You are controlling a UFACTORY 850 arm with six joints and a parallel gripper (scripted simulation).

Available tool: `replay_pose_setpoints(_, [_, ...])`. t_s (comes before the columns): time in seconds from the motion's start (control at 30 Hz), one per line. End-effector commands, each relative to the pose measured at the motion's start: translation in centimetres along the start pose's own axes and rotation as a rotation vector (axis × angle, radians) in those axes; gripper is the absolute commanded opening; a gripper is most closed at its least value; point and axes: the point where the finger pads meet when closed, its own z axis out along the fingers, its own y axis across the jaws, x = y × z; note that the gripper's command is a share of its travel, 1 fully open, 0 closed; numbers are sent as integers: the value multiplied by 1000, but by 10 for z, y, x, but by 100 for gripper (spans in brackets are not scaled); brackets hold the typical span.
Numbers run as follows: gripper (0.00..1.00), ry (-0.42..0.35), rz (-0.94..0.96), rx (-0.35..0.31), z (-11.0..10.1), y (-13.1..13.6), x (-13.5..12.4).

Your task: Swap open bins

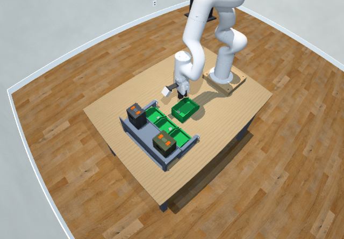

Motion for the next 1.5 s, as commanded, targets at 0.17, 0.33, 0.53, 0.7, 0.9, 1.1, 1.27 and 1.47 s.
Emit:
replay_pose_setpoints(0.17, [0,5,394,-12,7,-53,37])
replay_pose_setpoints(0.33, [0,6,646,-1,13,-89,54])
replay_pose_setpoints(0.53, [0,4,873,21,20,-132,70])
replay_pose_setpoints(0.7, [0,2,1020,28,24,-153,76])
replay_pose_setpoints(0.9, [0,2,1253,19,28,-174,81])
replay_pose_setpoints(1.1, [0,13,1383,-15,29,-180,81])
replay_pose_setpoints(1.27, [95,13,1383,-15,29,-180,81])
replay_pose_setpoints(1.47, [95,13,1383,-15,29,-180,81])
